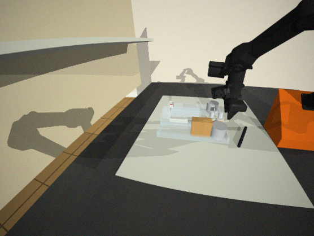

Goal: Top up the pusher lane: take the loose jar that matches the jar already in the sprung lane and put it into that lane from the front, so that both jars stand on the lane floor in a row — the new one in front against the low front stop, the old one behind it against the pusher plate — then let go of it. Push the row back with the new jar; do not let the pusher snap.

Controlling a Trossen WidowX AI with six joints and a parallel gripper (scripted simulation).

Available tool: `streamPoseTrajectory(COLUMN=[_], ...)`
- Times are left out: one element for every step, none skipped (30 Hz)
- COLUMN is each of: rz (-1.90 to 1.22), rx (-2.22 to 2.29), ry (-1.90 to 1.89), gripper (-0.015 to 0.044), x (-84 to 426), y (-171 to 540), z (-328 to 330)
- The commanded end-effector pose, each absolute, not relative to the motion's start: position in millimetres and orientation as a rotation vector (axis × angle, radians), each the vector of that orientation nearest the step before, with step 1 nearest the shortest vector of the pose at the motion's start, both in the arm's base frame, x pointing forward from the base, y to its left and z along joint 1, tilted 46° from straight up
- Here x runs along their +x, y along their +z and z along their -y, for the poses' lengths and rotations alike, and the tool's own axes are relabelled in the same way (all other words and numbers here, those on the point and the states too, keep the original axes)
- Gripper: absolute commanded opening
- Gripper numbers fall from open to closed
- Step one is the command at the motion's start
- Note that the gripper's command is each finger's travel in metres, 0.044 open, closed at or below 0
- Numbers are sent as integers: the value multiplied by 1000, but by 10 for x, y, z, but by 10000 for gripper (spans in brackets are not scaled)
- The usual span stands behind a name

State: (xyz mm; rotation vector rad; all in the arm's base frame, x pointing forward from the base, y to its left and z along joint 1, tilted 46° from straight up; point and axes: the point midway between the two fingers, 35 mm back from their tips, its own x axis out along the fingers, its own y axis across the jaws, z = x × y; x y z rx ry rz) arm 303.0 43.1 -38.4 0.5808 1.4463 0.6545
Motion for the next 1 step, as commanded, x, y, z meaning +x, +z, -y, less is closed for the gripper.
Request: streamPoseTrajectory(rz=[-1450], rx=[573], ry=[658], gripper=[274], x=[2886], y=[-401], z=[-432])
